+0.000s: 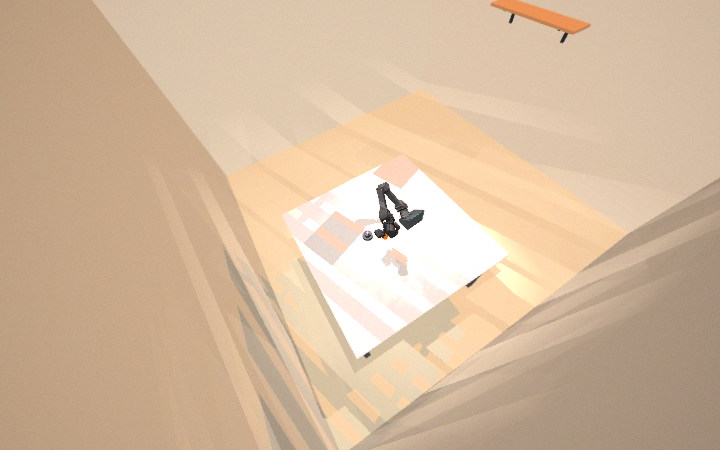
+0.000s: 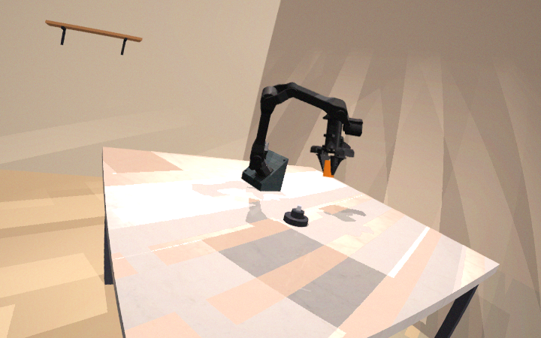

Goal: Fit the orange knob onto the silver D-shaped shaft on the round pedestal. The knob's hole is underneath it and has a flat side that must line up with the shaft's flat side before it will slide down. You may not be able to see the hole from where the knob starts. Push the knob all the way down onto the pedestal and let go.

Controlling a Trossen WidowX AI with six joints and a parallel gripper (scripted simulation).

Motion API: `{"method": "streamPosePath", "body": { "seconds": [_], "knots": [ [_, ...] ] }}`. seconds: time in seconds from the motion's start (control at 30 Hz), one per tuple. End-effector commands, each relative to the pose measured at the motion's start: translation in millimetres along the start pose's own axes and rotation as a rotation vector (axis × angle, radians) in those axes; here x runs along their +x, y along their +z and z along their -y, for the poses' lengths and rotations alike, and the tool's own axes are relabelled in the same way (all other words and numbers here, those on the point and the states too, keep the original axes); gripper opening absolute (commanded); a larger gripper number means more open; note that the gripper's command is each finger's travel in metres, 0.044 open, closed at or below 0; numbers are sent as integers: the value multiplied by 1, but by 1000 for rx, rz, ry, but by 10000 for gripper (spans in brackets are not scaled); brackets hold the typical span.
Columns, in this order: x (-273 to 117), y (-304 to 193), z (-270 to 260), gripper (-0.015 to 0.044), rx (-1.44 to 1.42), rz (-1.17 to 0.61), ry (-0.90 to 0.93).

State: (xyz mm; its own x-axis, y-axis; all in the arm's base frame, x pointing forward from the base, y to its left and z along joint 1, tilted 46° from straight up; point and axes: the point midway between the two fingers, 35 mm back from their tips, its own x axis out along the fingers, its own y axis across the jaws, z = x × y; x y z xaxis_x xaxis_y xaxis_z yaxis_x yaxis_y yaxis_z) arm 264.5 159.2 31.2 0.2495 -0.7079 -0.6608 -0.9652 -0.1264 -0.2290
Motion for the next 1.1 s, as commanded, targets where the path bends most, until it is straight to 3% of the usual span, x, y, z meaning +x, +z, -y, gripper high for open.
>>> {"method": "streamPosePath", "body": {
  "seconds": [0.0,0.27,1.07],
  "knots": [
    [6,1,2,0,-2,6,90],
    [24,2,3,0,-1,7,171],
    [147,9,-13,0,9,6,204]
  ]
}}
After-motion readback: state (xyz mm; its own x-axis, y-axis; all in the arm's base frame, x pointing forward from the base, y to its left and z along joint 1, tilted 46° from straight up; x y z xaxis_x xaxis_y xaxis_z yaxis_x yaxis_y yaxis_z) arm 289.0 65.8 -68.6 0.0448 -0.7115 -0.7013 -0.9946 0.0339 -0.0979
